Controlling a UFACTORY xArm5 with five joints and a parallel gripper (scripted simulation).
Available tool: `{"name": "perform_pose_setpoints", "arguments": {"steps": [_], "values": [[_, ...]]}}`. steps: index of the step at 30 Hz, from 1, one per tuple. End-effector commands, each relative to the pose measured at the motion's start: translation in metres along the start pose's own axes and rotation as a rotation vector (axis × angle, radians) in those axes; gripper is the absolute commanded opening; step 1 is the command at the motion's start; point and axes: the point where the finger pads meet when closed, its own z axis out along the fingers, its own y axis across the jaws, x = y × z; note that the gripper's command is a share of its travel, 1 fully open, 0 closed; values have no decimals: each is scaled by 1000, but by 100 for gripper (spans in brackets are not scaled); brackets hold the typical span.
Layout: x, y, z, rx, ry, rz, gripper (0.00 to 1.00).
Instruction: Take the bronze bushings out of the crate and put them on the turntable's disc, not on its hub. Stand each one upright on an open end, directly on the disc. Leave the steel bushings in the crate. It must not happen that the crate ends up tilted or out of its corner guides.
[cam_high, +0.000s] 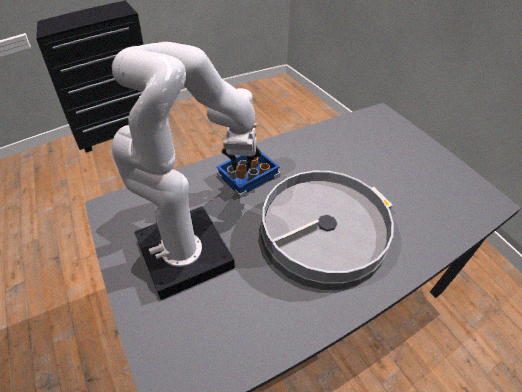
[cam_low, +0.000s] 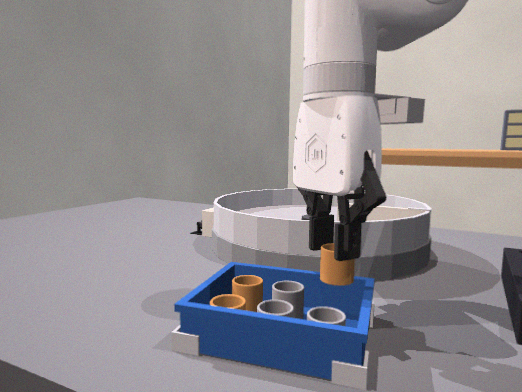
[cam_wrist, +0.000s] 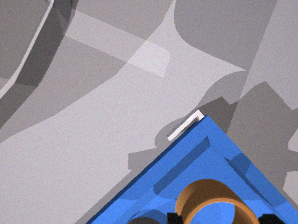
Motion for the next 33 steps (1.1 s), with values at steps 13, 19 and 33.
{"name": "perform_pose_setpoints", "arguments": {"steps": [13,19,33], "values": [[-1,0,-58,1,-3,0,0],[-1,0,-68,1,-3,0,0],[-1,0,-69,1,-3,0,0]]}}
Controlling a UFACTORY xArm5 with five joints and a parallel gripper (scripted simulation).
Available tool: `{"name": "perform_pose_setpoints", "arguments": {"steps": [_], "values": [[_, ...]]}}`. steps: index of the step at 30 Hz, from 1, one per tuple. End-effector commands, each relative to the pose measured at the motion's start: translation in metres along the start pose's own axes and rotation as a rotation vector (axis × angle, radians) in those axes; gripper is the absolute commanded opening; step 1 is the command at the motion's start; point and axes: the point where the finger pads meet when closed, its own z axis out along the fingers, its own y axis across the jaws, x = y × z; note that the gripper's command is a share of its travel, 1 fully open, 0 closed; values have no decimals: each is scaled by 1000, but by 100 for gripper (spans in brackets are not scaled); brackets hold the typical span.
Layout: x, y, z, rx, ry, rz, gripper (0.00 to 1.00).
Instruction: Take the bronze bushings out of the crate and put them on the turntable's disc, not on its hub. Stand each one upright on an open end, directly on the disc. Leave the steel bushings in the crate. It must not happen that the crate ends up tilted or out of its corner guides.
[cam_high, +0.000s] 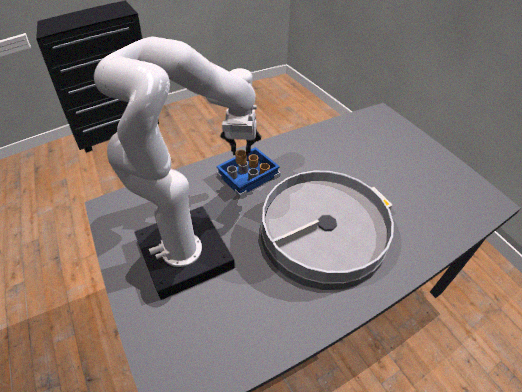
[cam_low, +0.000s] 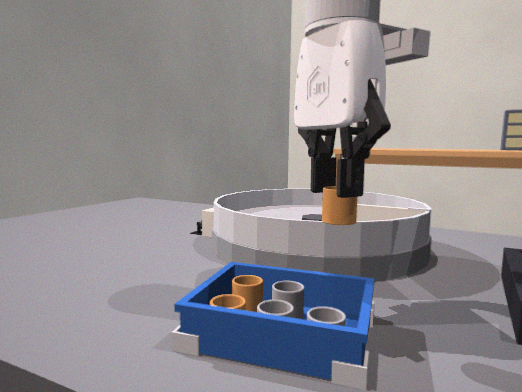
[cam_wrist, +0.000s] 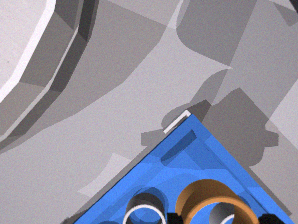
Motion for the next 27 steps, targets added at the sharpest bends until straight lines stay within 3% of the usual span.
{"name": "perform_pose_setpoints", "arguments": {"steps": [1,15,27], "values": [[-1,0,-1,1,-3,0,0],[11,-12,-1,2,-3,0,0],[73,-71,-2,4,-3,0,0]]}}
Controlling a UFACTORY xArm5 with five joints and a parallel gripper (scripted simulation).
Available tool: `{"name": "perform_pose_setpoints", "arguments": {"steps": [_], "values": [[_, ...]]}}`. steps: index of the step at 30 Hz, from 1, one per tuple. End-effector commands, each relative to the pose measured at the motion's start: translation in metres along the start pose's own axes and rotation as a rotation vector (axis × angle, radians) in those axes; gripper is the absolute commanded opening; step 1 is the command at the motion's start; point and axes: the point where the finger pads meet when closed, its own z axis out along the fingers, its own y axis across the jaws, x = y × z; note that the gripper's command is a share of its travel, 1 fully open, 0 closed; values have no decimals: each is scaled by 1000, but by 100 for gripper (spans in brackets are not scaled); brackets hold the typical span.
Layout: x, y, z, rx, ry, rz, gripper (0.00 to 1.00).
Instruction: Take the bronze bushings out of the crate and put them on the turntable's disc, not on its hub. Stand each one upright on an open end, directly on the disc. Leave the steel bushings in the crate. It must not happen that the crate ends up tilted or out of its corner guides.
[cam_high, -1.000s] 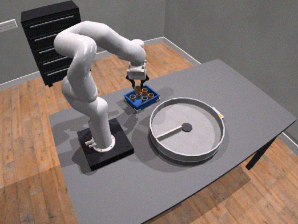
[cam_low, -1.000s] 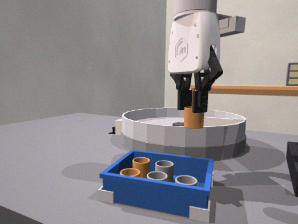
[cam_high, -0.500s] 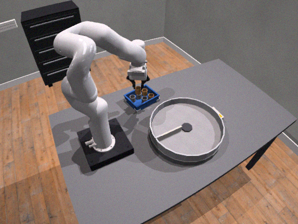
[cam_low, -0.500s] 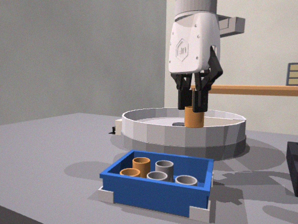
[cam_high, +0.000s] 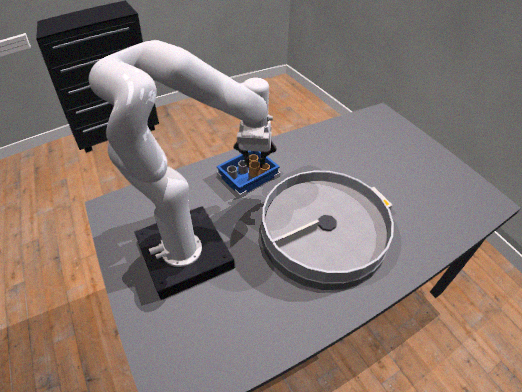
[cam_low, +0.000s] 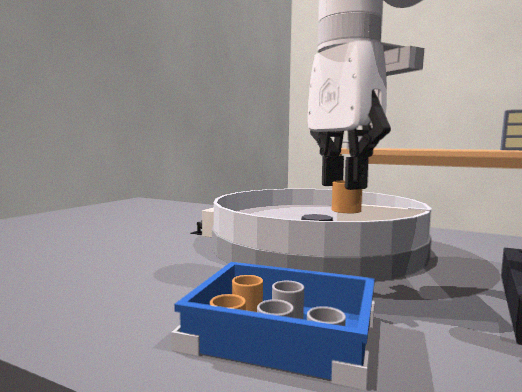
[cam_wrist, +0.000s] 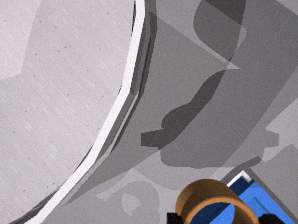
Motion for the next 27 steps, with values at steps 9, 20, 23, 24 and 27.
{"name": "perform_pose_setpoints", "arguments": {"steps": [9,20,23,24,27], "values": [[69,-68,-2,5,-3,-2,0],[143,-139,-2,5,-1,-2,0],[167,-162,-3,5,0,-2,0],[175,-170,-3,5,0,-2,0],[197,-191,-3,5,1,-2,0]]}}
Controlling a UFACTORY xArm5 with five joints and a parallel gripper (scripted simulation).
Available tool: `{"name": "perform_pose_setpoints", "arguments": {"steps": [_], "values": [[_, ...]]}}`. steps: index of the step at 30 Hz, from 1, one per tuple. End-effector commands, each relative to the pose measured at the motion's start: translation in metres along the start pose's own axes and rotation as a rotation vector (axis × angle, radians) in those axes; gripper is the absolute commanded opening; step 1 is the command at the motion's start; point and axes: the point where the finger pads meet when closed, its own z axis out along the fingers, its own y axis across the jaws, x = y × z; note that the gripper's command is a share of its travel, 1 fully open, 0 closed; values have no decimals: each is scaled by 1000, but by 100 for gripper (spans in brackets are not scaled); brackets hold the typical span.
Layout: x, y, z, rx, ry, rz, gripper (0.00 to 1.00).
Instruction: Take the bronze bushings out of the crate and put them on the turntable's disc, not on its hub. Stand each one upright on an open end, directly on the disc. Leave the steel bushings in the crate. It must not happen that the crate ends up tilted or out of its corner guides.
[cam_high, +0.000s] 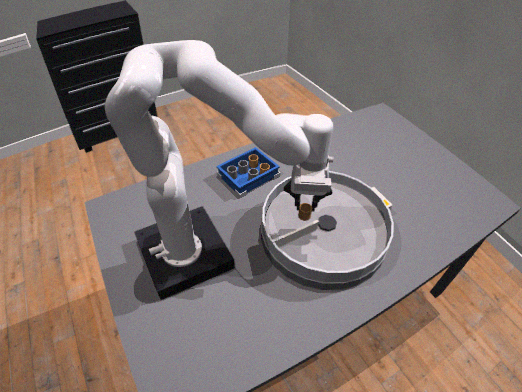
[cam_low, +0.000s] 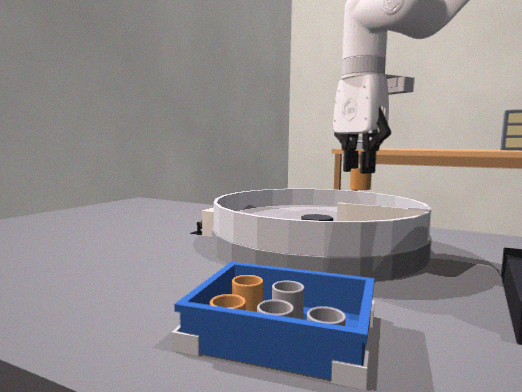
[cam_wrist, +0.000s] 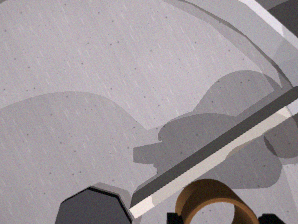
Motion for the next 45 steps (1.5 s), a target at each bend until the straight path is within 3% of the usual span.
{"name": "perform_pose_setpoints", "arguments": {"steps": [1,7,14,45], "values": [[27,-31,0,-1,1,-4,0],[58,-60,0,-2,2,-4,0],[69,-71,0,-2,2,-4,0],[71,-73,0,-2,2,-4,0]]}}
